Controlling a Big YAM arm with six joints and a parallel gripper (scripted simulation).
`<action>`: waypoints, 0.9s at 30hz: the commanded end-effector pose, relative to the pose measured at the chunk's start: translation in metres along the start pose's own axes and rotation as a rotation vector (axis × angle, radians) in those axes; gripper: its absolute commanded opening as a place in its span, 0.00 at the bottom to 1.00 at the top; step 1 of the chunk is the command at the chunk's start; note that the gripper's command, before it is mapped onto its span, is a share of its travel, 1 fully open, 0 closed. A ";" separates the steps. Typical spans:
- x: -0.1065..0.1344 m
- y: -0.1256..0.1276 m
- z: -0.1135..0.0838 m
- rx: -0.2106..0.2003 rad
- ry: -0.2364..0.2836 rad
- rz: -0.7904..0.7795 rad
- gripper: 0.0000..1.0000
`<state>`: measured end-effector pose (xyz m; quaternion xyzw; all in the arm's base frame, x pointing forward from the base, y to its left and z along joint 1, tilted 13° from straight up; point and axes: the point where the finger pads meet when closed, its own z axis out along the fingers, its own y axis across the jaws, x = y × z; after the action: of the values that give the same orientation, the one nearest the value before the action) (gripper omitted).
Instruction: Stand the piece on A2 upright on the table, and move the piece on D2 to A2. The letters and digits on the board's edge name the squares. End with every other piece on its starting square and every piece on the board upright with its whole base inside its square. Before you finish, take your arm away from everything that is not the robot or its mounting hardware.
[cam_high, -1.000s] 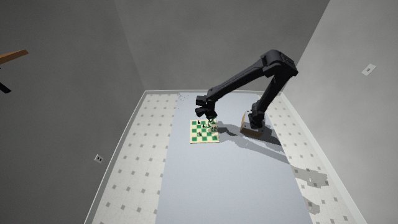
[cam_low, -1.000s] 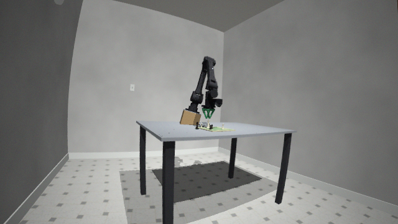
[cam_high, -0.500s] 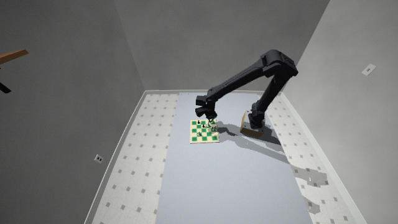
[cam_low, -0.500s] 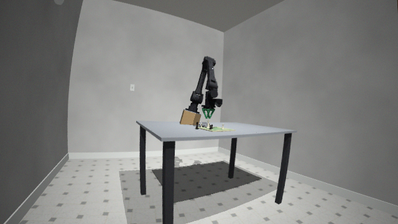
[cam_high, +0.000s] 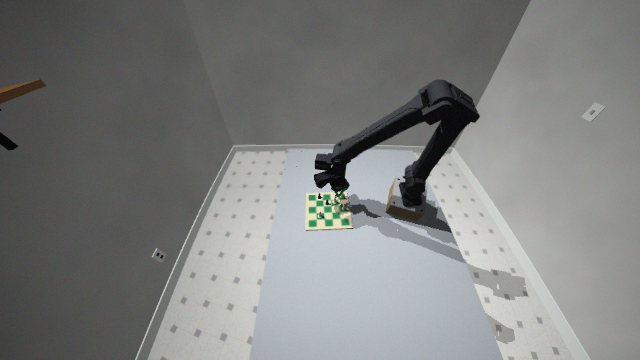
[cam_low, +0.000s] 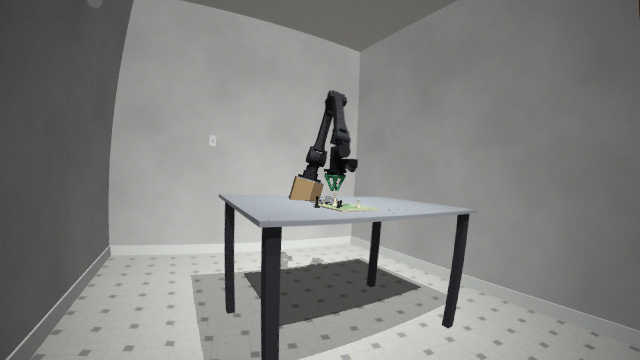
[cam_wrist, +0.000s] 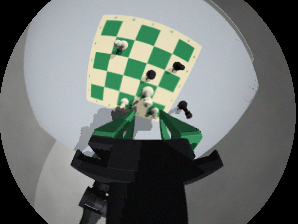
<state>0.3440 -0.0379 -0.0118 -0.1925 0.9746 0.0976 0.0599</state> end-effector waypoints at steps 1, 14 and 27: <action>-0.012 -0.010 -0.002 0.021 -0.027 -0.003 0.40; -0.003 -0.002 0.029 0.007 -0.008 0.004 0.40; -0.007 -0.003 0.039 0.018 -0.024 -0.005 0.40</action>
<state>0.3509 -0.0307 -0.0521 -0.1926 0.9745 0.0965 0.0623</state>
